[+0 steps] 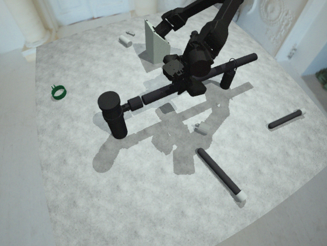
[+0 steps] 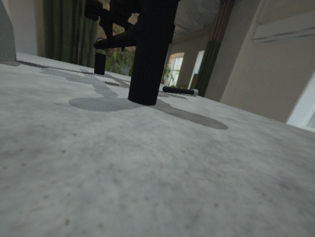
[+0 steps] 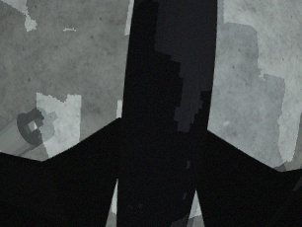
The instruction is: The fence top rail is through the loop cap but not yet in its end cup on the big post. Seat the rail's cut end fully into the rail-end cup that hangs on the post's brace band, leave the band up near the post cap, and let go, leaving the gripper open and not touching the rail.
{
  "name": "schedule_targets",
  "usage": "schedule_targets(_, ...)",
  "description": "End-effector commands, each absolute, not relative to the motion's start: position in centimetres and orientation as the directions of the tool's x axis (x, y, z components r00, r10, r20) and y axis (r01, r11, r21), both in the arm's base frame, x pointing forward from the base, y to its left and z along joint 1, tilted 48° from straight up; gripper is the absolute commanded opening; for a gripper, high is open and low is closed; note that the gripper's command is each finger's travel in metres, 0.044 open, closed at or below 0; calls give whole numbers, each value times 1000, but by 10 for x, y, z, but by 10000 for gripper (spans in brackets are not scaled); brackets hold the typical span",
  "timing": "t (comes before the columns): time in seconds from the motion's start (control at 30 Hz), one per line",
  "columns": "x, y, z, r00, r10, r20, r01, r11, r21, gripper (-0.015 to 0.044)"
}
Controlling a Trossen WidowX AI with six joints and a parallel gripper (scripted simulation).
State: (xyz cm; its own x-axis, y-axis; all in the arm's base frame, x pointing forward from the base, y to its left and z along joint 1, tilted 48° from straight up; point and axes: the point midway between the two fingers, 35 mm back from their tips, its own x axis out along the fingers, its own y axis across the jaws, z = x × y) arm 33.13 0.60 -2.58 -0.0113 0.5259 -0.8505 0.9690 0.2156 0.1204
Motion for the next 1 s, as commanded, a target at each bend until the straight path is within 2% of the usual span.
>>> schedule_targets(0.0, 335, -4, -33, -7, 517, -856, 969, 216, 122, 0)
schedule_targets(0.97, 336, -6, -37, -9, 519, -855, 968, 217, 122, 0)
